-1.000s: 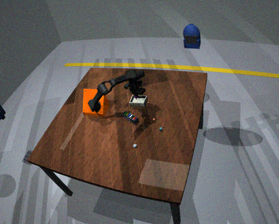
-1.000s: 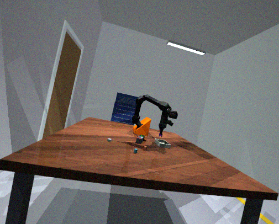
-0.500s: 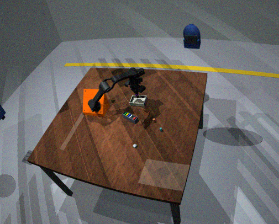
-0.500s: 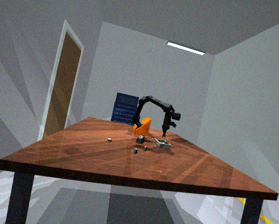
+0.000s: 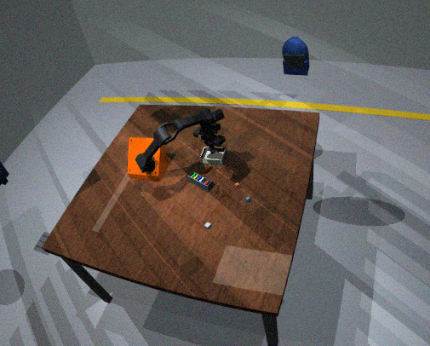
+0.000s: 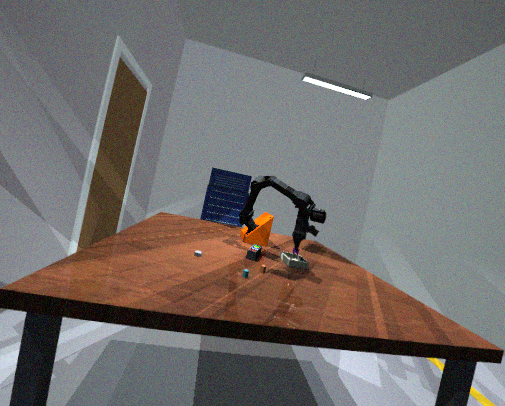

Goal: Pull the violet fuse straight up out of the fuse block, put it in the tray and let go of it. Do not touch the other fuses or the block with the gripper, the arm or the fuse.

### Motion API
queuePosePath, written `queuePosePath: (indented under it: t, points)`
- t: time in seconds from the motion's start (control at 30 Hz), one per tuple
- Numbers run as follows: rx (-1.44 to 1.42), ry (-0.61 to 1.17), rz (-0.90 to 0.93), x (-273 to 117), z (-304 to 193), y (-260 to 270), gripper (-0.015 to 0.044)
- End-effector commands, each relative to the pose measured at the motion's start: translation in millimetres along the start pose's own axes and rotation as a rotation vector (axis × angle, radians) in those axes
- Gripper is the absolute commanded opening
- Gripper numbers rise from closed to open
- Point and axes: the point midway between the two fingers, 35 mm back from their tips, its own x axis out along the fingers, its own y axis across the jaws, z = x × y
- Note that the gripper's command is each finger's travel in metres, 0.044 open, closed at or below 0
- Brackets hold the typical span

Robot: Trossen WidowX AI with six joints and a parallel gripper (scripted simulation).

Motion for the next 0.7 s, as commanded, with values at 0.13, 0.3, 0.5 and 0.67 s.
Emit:
queuePosePath:
  t: [0.13,0.3,0.5,0.67]
  points:
    - [-0.008,0.005,-0.002,12.3,-1.6,0.7,0.0000]
    - [0.000,0.002,0.001,8.7,-0.7,0.2,0.0105]
    - [0.000,0.002,0.001,8.7,-0.7,0.2,0.0262]
    - [-0.006,0.003,-0.001,-16.1,-0.6,0.5,0.0330]
